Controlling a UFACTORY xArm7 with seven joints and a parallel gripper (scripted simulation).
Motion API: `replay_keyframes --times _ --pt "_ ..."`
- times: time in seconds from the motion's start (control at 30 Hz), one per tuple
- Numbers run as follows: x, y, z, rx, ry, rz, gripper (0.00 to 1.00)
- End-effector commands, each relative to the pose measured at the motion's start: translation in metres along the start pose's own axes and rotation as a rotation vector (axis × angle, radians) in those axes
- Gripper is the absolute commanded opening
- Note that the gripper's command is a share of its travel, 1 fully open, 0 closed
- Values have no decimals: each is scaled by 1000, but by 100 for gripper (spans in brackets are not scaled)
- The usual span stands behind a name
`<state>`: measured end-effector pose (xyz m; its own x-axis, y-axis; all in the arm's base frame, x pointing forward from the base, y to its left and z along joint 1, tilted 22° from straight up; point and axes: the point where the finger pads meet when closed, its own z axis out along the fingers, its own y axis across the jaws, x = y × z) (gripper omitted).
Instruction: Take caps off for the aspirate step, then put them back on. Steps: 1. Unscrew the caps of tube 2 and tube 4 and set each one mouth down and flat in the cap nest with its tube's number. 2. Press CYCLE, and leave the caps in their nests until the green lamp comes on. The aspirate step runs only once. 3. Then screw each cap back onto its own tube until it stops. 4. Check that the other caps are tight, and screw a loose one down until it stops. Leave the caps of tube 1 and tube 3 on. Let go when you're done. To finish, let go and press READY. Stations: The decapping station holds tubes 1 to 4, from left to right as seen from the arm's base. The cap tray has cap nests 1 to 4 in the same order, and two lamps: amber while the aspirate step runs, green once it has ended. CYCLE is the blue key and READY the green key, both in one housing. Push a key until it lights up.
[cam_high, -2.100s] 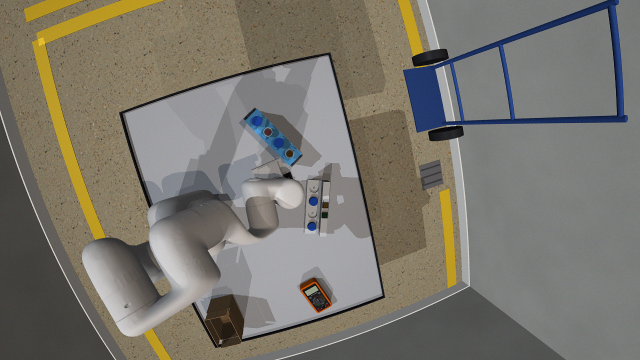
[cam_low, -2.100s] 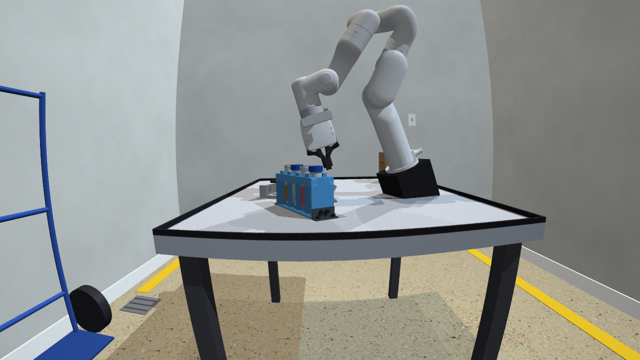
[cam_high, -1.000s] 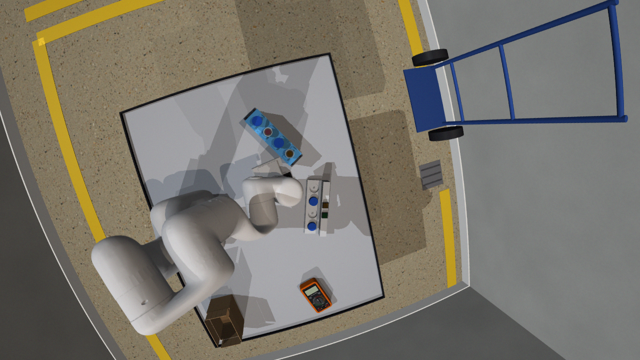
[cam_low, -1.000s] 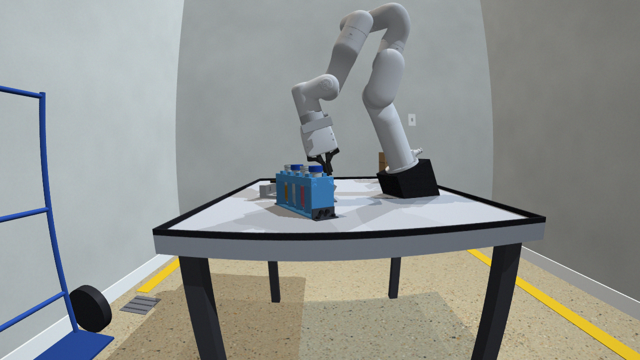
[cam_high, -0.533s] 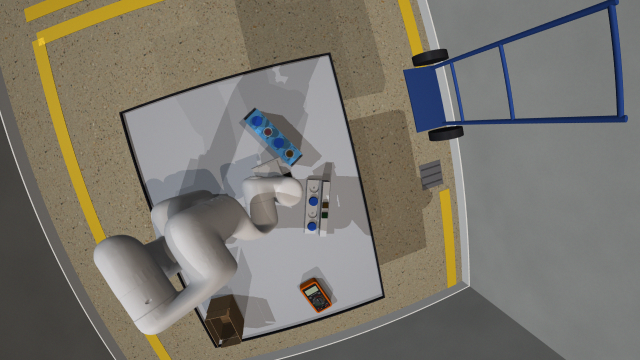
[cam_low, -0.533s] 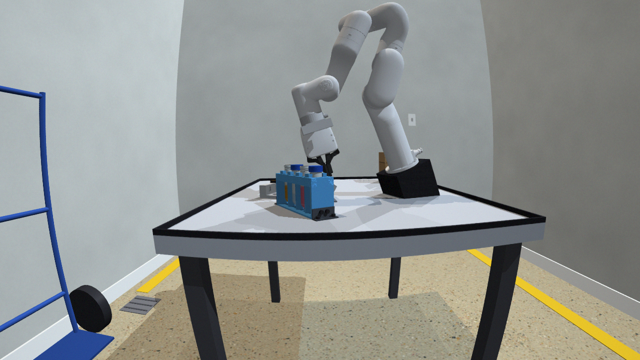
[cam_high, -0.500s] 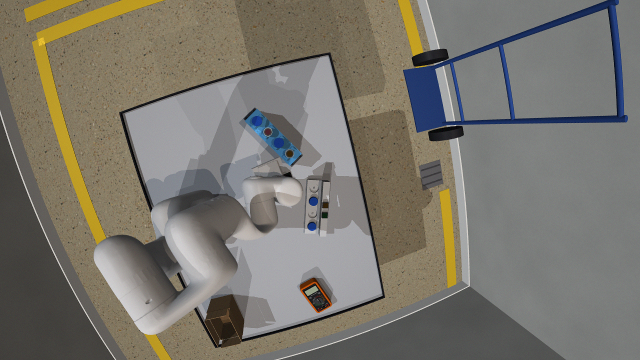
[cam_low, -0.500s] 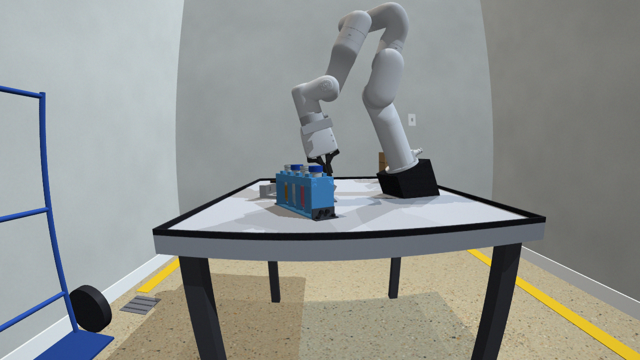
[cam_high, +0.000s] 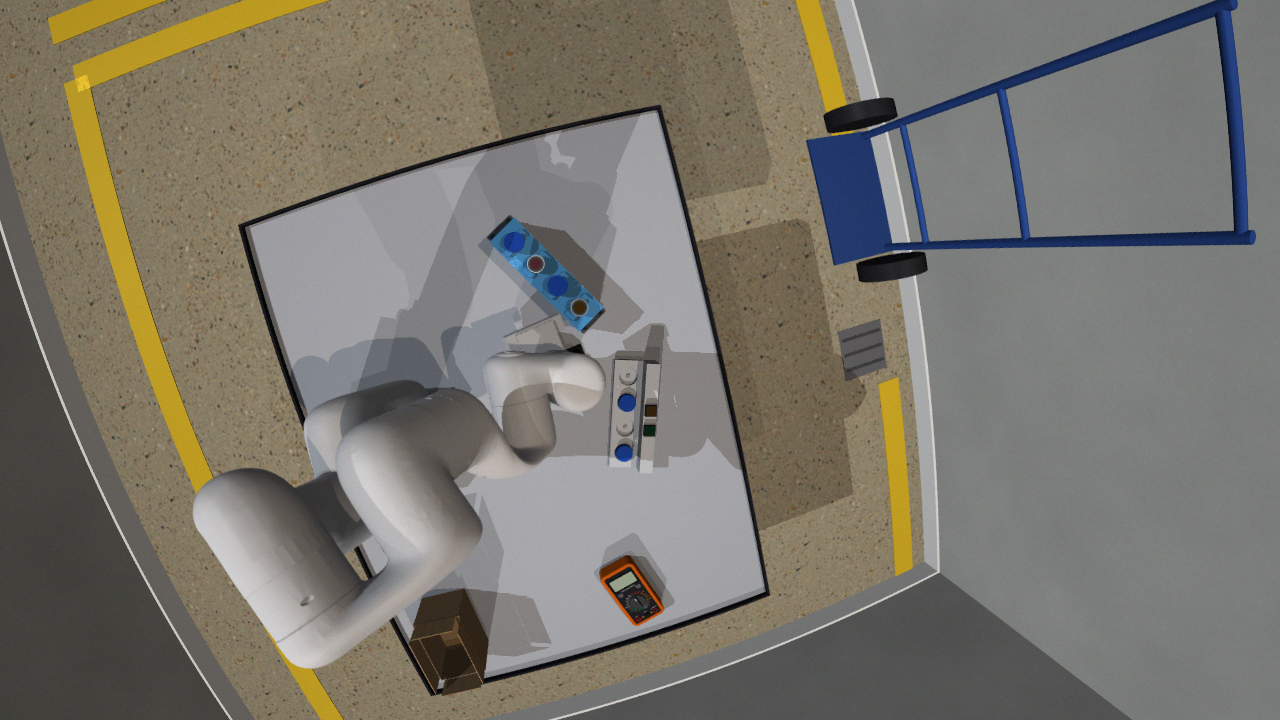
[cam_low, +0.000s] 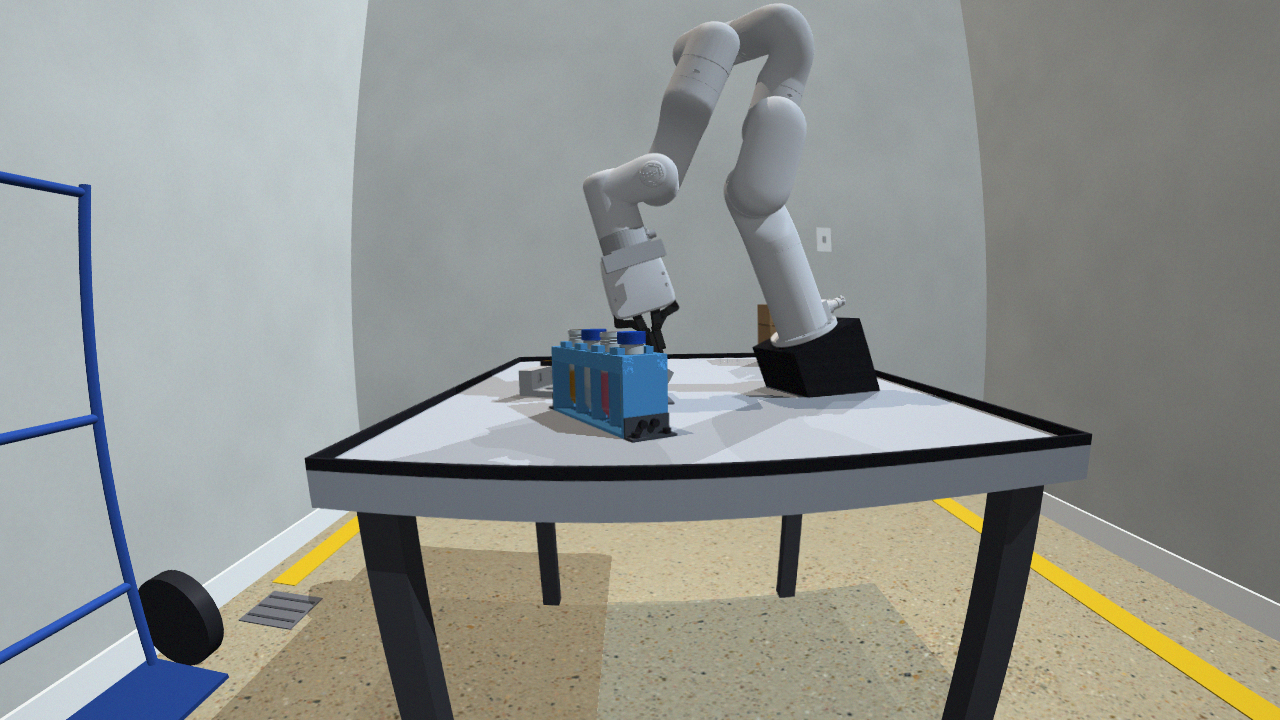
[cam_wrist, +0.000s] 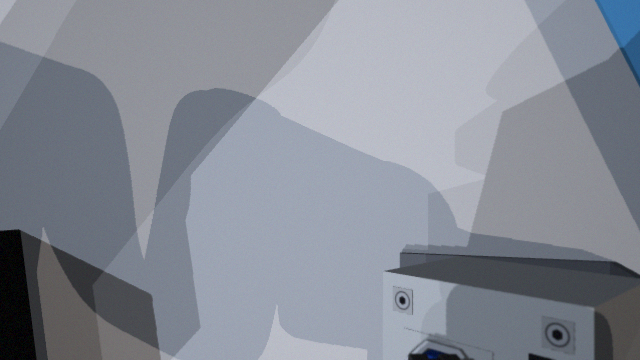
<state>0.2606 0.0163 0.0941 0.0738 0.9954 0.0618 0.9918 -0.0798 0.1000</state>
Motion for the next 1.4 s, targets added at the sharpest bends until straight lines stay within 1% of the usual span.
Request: replay_keyframes --times 0.0,0.2,0.23,0.3,0.6,1.0,1.17,1.37 --pt "0 1 1 -2 0 0 0" --pt "0 2 3 -2 0 0 0" --pt "0 1 0 -2 0 0 0" --pt "0 1 0 -2 0 0 0" --pt "0 -6 -26 -2 0 0 0" --pt "0 -7 -26 -2 0 0 0" --pt "-25 25 -33 -2 0 0 0" --pt "-43 49 -39 -2 0 0 0"
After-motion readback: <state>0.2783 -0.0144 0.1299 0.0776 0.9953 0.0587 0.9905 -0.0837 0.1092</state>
